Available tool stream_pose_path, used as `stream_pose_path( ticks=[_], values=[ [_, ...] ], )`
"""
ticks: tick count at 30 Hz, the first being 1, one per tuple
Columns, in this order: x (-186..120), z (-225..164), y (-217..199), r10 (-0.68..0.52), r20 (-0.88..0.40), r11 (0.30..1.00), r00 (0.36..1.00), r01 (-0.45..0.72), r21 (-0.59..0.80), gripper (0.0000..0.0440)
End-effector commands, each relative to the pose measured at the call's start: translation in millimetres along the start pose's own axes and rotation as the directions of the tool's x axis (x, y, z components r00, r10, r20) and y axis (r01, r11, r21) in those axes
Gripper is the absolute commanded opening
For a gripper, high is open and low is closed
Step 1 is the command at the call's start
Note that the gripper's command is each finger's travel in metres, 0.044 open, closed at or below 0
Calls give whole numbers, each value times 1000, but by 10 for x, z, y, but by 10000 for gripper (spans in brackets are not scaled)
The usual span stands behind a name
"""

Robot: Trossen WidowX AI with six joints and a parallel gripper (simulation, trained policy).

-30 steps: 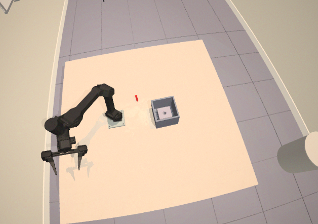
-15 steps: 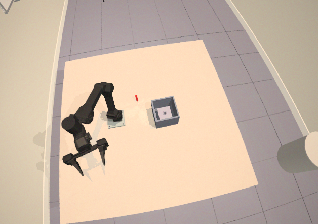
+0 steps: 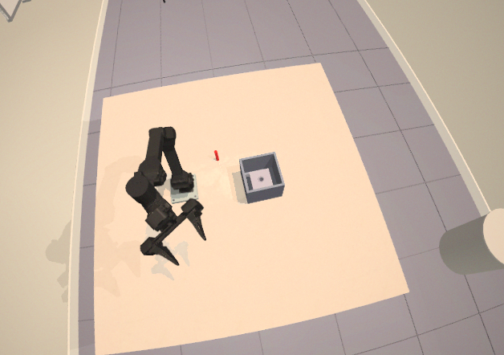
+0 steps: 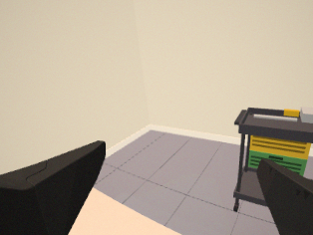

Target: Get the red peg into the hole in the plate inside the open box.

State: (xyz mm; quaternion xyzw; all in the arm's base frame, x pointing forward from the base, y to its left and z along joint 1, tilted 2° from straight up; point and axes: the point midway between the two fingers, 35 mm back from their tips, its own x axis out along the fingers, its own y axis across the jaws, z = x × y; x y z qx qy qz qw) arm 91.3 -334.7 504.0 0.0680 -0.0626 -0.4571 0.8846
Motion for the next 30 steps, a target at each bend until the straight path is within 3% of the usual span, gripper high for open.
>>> stream_pose_path(
  ticks=[1,16,30],
  values=[
    [35,-40,205,41,-13,996,999,-40,74,440],
    [85,-338,1169,263,-106,889,959,-198,412,440],
    [-99,-731,1977,453,-229,712,862,-195,674,440]
  ],
)
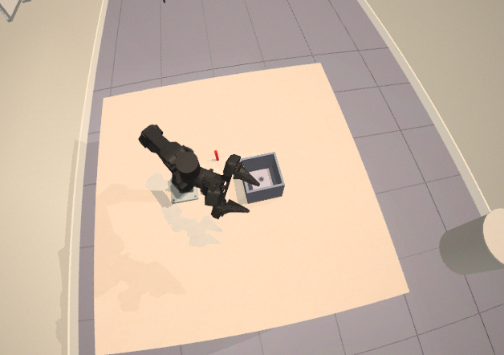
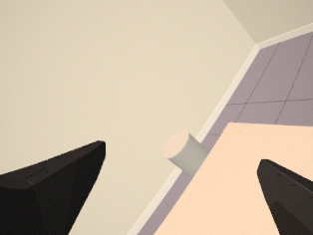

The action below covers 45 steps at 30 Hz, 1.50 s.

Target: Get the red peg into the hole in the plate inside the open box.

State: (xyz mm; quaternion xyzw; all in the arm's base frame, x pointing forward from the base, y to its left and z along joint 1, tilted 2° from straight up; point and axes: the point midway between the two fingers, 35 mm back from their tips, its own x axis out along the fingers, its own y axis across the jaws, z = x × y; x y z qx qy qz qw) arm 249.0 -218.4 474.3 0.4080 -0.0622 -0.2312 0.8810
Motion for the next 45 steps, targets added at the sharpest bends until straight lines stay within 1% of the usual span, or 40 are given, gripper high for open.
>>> stream_pose_path(
  ticks=[1,6,12,18,24,30,35,45],
  values=[
    [38,-199,48,7,-56,998,998,-3,70,440],
    [73,-506,159,29,-147,986,989,-4,170,440],
    [76,-881,273,50,-257,961,965,24,275,440],
    [35,-1263,360,63,-369,930,927,79,358,440],
    [-48,-1644,419,68,-479,897,875,157,413,440],
    [-173,-2019,450,64,-586,865,808,248,436,440],
    [-306,-2327,452,53,-671,841,740,329,429,440],
    [-648,-2926,377,-2,-824,801,566,494,338,439]
  ],
)
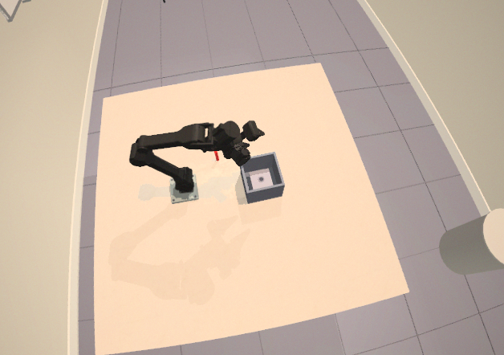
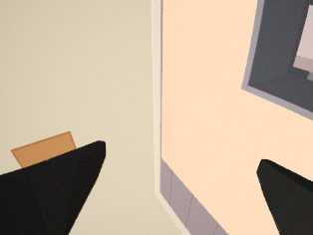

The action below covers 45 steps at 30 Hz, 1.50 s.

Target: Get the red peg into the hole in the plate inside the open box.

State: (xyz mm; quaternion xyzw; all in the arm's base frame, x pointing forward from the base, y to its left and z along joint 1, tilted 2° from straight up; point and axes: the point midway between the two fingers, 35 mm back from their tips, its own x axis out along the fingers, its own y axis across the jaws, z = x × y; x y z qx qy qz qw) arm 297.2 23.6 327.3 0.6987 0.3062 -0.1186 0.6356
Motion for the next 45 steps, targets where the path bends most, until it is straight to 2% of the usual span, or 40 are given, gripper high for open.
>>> stream_pose_path(
  ticks=[1,10,21,32,45],
  values=[
    [83,-139,-182,-70,-47,997,996,72,26,438],
    [223,-519,-681,-272,-162,958,949,283,52,436],
    [263,-864,-1334,-523,-228,837,821,545,42,437],
    [218,-1020,-1923,-722,-194,675,665,738,16,440],
    [234,-1021,-2411,-839,-113,538,532,843,-27,440]
  ],
)
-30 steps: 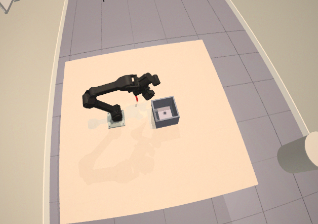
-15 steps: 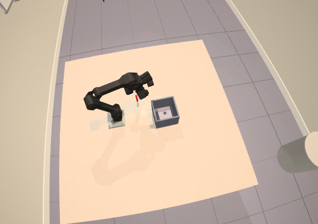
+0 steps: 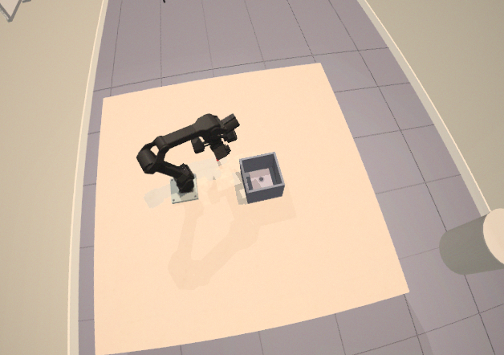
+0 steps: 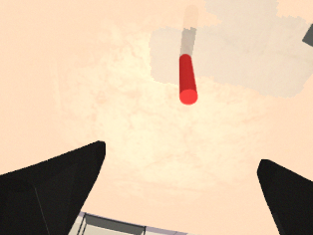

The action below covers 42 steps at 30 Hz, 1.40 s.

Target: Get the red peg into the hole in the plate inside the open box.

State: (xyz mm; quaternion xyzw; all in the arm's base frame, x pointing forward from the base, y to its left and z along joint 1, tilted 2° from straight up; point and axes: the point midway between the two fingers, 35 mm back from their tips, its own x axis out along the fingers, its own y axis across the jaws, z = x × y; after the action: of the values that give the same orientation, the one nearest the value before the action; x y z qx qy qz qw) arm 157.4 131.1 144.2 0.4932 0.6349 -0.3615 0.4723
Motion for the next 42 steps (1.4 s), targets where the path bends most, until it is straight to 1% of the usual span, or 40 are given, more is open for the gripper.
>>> stream_pose_path(
  ticks=[1,10,18,22,23,25,32,39,42],
  values=[
    [123,44,-57,-40,22,999,999,40,3,440],
    [418,144,-142,-99,44,995,994,99,11,440],
    [662,234,-177,-123,63,992,990,121,25,440],
    [765,277,-181,-125,75,992,989,123,31,426],
    [789,284,-178,-124,77,992,989,122,31,414],
    [835,292,-164,-121,79,993,990,119,27,376],
    [941,305,-101,-119,83,993,989,119,4,201],
    [966,267,-35,-110,77,993,991,113,-37,23],
    [928,218,15,-83,49,995,995,85,-42,22]
  ],
)
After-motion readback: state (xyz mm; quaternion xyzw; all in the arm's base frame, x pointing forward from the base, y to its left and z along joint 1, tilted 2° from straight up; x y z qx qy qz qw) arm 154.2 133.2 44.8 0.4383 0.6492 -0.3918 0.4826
